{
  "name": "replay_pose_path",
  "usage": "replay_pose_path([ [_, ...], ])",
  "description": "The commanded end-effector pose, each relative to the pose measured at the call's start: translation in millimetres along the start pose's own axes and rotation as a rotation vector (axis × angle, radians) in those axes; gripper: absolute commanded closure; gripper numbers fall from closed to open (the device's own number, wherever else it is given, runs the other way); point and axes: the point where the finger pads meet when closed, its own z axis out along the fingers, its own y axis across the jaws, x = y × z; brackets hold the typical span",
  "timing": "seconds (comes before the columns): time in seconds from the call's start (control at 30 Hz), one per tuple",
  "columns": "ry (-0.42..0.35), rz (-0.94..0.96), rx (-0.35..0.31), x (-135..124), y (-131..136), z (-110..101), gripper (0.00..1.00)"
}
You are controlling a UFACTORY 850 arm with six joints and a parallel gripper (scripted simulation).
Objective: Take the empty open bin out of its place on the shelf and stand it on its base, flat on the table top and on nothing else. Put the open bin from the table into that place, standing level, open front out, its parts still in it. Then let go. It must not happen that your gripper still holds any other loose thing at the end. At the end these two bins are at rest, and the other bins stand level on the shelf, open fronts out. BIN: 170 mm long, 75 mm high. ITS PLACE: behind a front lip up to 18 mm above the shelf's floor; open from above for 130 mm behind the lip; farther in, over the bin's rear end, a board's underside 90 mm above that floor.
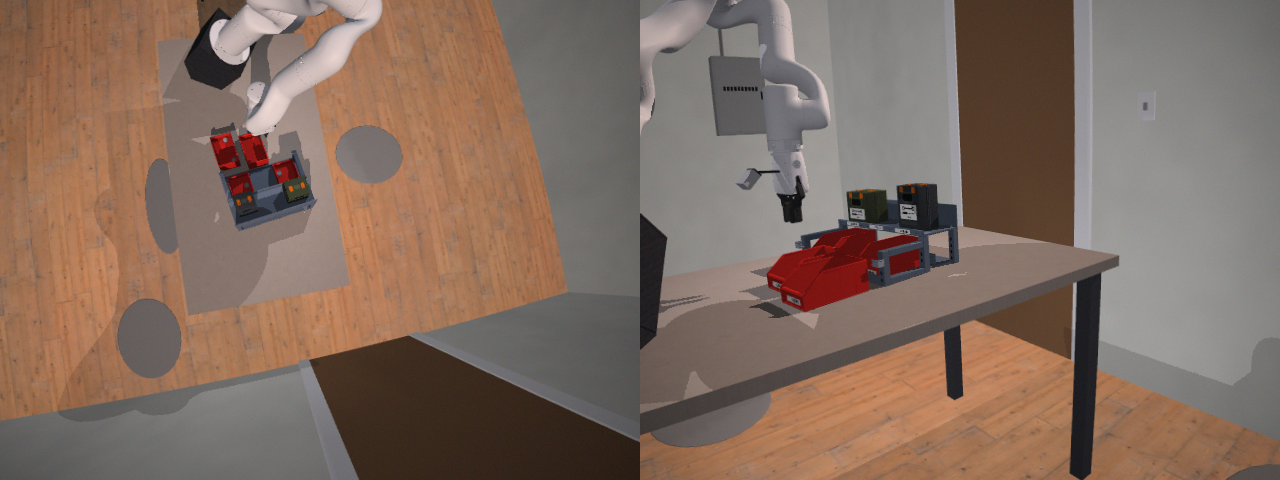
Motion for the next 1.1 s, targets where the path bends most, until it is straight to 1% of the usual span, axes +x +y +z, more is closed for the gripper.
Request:
replay_pose_path([
  [0.0, -0.001, 0.0, 0.0, -1, 0, 0, 0.74],
  [0.47, -0.001, 0.0, 0.0, -1, 0, 3, 0.74],
  [0.83, -0.001, 0.0, 0.0, -1, 0, 17, 0.74],
  [0.9, -0.001, 0.0, 0.0, -1, 0, 17, 0.74],
  [1.07, -0.001, 0.0, 0.0, -1, 0, 27, 0.74],
])
